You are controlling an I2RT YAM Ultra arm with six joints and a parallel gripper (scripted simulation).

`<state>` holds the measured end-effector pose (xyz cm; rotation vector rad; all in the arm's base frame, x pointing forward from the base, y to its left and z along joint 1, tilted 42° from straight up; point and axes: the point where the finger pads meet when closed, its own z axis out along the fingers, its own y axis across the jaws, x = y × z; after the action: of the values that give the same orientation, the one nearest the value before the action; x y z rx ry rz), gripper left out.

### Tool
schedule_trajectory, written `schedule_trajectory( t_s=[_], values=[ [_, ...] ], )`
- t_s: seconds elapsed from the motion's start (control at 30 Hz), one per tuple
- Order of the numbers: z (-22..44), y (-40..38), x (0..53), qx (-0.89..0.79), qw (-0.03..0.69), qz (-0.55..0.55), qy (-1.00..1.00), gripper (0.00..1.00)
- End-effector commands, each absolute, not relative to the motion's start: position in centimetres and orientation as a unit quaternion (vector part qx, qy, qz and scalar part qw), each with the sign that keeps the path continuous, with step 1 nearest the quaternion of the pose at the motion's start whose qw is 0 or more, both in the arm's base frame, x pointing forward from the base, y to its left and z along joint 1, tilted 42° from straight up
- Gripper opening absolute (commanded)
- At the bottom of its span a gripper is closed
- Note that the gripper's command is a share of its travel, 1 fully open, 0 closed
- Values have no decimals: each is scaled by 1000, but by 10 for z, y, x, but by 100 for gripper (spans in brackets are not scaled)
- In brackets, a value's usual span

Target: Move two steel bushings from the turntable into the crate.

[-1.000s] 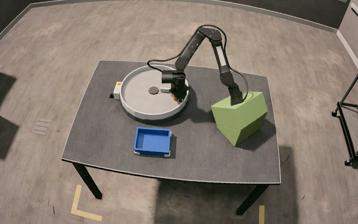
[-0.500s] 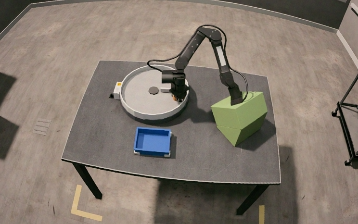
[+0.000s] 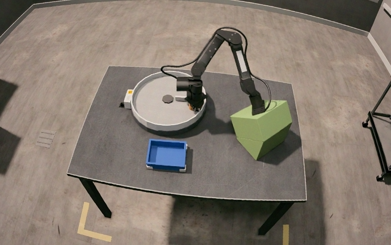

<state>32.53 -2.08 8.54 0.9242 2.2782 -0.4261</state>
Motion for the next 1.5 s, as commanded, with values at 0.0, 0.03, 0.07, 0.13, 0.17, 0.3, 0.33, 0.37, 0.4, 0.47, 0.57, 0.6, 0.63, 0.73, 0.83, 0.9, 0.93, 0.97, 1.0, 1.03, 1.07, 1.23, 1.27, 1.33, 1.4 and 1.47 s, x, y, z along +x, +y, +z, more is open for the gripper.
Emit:
schedule_trajectory(
  t_s=[0.0, 0.03, 0.07, 0.13, 0.17, 0.3, 0.33, 0.37, 0.4, 0.47, 0.57, 0.6, 0.63, 0.73, 0.83, 0.9, 0.93, 0.97, 1.0, 1.03, 1.07, 1.23, 1.27, 1.33, 1.4, 1.47],
  values=[
    [89, -15, 324, 349, 324, -155, 866, 13],
    [88, -16, 322, 349, 322, -156, 866, 13],
    [87, -17, 320, 348, 321, -158, 866, 13],
    [86, -17, 319, 348, 320, -159, 867, 13],
    [86, -17, 319, 347, 320, -159, 867, 13],
    [86, -17, 319, 347, 320, -159, 867, 13],
    [86, -17, 319, 347, 320, -159, 867, 13],
    [86, -17, 319, 347, 320, -159, 867, 13],
    [86, -17, 319, 347, 320, -159, 867, 13],
    [86, -17, 319, 347, 320, -159, 867, 13],
    [86, -17, 319, 347, 320, -159, 867, 13],
    [86, -17, 319, 347, 320, -159, 867, 13],
    [86, -17, 319, 347, 320, -159, 867, 13],
    [86, -17, 319, 347, 320, -159, 867, 13],
    [86, -17, 319, 347, 320, -159, 867, 13],
    [86, -17, 319, 347, 320, -159, 867, 13],
    [86, -17, 319, 347, 320, -159, 867, 13],
    [86, -17, 319, 347, 320, -159, 867, 13],
    [86, -17, 319, 347, 320, -159, 867, 13],
    [86, -17, 319, 347, 320, -159, 867, 13],
    [86, -17, 319, 347, 320, -159, 867, 13],
    [86, -17, 319, 347, 320, -159, 867, 13],
    [86, -17, 319, 347, 320, -159, 867, 13],
    [86, -17, 319, 347, 320, -159, 867, 13],
    [82, -16, 322, 344, 321, -158, 868, 13],
    [72, -23, 322, 347, 308, -165, 870, 13]
  ],
)
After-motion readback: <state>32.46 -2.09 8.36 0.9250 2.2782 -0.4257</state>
